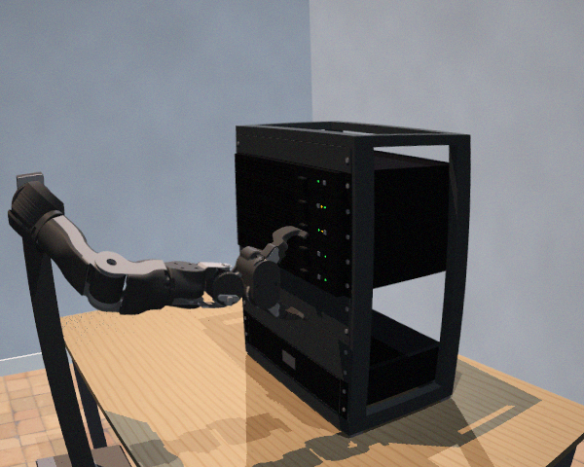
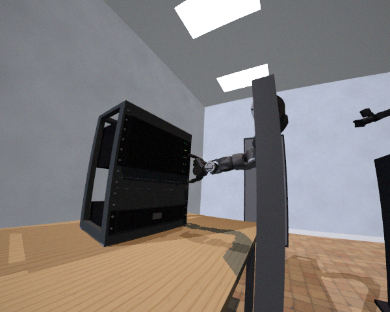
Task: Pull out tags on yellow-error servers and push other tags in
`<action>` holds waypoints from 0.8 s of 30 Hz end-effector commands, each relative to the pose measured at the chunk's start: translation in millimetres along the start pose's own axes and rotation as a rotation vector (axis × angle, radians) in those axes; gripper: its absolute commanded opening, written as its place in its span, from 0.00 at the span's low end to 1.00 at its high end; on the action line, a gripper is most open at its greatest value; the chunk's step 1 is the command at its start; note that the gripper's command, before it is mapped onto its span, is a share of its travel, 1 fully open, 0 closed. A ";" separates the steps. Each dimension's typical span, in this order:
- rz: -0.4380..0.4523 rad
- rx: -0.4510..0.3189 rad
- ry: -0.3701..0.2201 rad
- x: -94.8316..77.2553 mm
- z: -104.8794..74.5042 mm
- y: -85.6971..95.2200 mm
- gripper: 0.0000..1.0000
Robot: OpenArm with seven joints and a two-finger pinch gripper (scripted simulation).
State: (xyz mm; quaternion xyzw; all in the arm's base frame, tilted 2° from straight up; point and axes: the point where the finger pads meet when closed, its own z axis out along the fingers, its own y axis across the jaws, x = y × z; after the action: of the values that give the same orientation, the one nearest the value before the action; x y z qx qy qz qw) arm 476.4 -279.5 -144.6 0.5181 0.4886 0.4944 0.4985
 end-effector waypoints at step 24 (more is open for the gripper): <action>0.000 -0.019 0.004 1.6 1.3 46.8 1.00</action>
State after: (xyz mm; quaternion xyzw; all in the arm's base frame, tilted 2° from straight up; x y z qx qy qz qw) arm 478.0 -275.4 -95.9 0.4998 0.4850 0.5089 0.5060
